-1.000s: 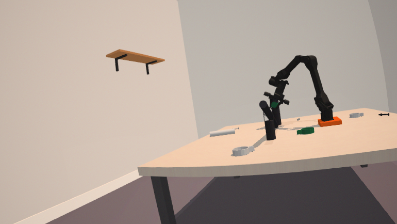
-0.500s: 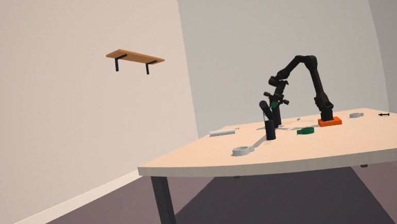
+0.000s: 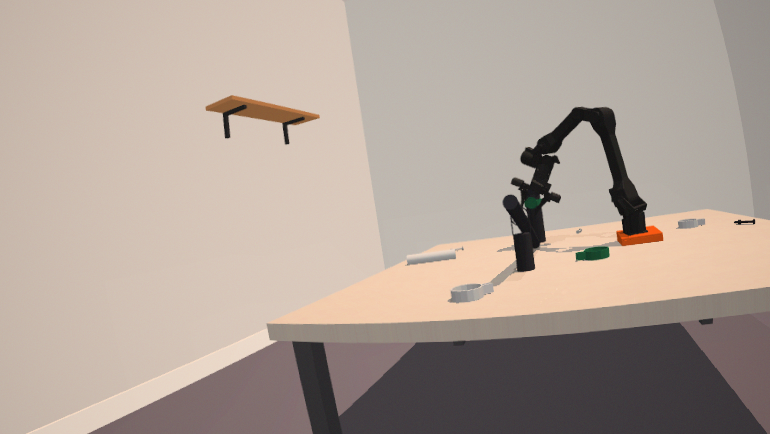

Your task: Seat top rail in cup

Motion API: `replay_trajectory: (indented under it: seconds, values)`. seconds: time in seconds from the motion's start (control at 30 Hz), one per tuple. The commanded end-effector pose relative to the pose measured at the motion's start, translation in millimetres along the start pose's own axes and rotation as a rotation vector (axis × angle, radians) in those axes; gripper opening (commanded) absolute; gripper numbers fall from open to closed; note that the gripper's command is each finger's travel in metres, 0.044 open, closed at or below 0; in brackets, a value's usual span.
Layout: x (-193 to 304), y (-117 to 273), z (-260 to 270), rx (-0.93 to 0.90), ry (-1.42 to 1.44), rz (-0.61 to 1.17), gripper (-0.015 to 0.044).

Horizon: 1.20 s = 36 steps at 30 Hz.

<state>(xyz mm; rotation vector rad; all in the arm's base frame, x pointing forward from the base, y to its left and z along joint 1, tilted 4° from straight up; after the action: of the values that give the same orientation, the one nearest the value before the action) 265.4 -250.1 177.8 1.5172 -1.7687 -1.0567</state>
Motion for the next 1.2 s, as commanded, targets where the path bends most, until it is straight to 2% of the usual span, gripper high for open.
replay_trajectory:
  seconds: [0.0,0.1,0.23,0.43,0.9,1.17]
  values:
    - [-9,8,-6,0.003,0.003,0.000,0.0367]
    - [-22,19,-11,0.003,0.006,-0.002,0.0440]
    - [-38,33,-17,0.005,0.010,-0.005,0.0440]
    - [-40,32,-19,0.007,-0.034,-0.008,0.0440]
    - [-125,89,-44,0.011,-1.146,0.030,0.0440]
    - [-151,111,-44,0.029,-1.465,0.034,0.0440]
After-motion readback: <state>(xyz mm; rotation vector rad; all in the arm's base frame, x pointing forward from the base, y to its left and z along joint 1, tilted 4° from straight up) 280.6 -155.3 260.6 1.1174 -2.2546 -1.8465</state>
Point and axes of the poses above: the point midway between the two fingers, 35 mm back from their tips, its own y axis back along the fingers, its own z axis across the jaws, x = y × z, the point moved 6 cm from there along y, back along the fingers, and after that the axes turned 2 degrees about -y, right-handed, at the moved point
